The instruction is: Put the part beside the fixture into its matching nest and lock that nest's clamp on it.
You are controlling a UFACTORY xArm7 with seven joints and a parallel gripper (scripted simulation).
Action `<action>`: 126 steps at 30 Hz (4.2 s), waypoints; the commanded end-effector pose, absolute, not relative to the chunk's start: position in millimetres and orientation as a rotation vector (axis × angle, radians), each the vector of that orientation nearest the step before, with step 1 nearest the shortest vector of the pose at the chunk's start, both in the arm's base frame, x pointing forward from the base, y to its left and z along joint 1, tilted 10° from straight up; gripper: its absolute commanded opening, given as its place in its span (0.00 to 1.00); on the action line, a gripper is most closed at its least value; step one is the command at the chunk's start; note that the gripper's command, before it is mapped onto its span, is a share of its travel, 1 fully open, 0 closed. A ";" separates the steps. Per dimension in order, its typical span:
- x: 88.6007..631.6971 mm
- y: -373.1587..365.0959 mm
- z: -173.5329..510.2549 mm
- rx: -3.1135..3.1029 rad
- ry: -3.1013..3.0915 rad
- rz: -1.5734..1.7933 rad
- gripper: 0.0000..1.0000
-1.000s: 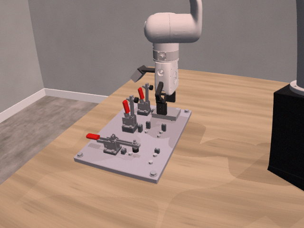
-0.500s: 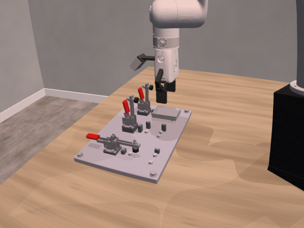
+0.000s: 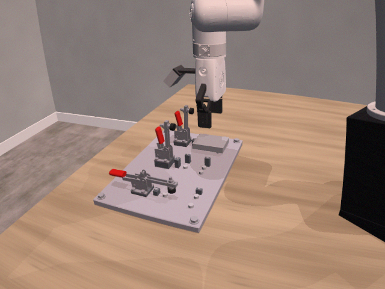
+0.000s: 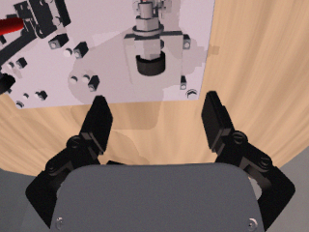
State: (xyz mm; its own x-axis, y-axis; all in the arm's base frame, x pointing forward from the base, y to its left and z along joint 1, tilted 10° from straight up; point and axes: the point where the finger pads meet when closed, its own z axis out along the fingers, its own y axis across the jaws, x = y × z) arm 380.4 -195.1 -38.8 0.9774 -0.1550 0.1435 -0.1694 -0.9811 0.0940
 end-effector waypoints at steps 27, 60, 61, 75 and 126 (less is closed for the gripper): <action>373.2 -187.8 26.7 3.017 -0.249 0.210 0.47; 367.7 -182.5 72.3 3.017 -0.249 0.210 0.47; 368.1 -182.6 72.4 3.017 -0.249 0.210 0.47; 388.3 -185.8 75.4 3.017 -0.249 0.210 0.47; 457.2 -202.0 29.5 3.017 -0.249 0.210 0.47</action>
State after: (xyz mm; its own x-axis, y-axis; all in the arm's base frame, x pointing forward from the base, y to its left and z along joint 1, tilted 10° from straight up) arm 452.2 -199.4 42.3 0.9779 -0.1570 0.1383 -0.1714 -0.9802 0.0991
